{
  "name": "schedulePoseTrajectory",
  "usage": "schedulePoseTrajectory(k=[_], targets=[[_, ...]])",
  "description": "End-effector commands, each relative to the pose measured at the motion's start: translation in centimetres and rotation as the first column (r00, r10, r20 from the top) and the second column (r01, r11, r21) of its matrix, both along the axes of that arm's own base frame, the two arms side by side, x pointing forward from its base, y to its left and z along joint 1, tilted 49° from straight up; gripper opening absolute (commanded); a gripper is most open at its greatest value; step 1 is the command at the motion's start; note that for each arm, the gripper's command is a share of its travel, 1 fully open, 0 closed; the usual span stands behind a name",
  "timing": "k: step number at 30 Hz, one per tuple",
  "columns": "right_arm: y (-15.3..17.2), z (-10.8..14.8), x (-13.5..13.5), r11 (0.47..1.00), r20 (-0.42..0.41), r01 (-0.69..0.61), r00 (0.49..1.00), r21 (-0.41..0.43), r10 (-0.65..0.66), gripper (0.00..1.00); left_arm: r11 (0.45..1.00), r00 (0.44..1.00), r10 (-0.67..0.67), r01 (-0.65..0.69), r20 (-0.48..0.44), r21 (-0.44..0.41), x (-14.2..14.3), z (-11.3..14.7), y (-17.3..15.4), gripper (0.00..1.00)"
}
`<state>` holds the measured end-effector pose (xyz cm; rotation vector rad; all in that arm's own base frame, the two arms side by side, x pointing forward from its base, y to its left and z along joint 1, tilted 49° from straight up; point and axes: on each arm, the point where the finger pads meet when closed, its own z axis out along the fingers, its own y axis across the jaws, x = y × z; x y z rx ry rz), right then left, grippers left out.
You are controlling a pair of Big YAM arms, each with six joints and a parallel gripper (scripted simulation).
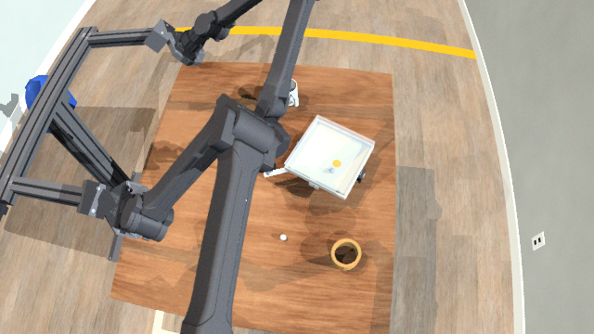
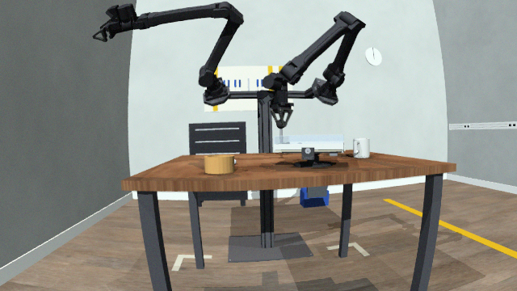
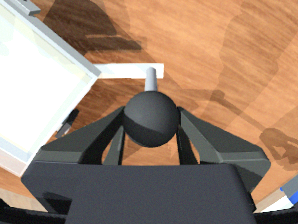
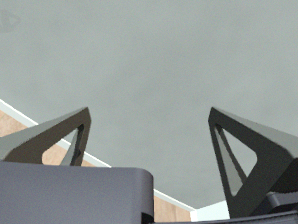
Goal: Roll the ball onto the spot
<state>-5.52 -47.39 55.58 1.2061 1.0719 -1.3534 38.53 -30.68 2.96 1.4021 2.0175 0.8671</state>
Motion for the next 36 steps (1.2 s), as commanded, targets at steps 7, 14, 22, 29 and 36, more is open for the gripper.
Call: schedulePoseTrajectory(k=[7, 14, 22, 29, 36], targets=[[1.2, 3.7, -0.8, 0.997, -0.008, 0.015, 1.000, -0.075, -0.016, 1.00, 0.999, 1.000, 0.023, -0.022, -0.019, 0.030, 0.4, -1.2, 1.9, 0.00], [1.2, 3.7, -0.8, 0.997, -0.008, 0.015, 1.000, -0.075, -0.016, 1.00, 0.999, 1.000, 0.023, -0.022, -0.018, 0.029, 0.4, -1.3, 1.9, 0.00], [1.2, 3.7, -0.8, 0.997, -0.008, 0.015, 1.000, -0.075, -0.016, 1.00, 0.999, 1.000, 0.023, -0.022, -0.018, 0.030, 0.4, -1.3, 1.9, 0.00], [1.2, 3.7, -0.8, 0.997, -0.008, 0.015, 1.000, -0.075, -0.016, 1.00, 0.999, 1.000, 0.023, -0.023, -0.020, 0.032, 0.4, -1.3, 1.9, 0.00], [1.2, 3.7, -0.8, 0.997, -0.008, 0.015, 1.000, -0.075, -0.016, 1.00, 1.000, 1.000, 0.024, -0.023, -0.009, 0.018, 0.4, -0.2, 1.9, 0.00]])
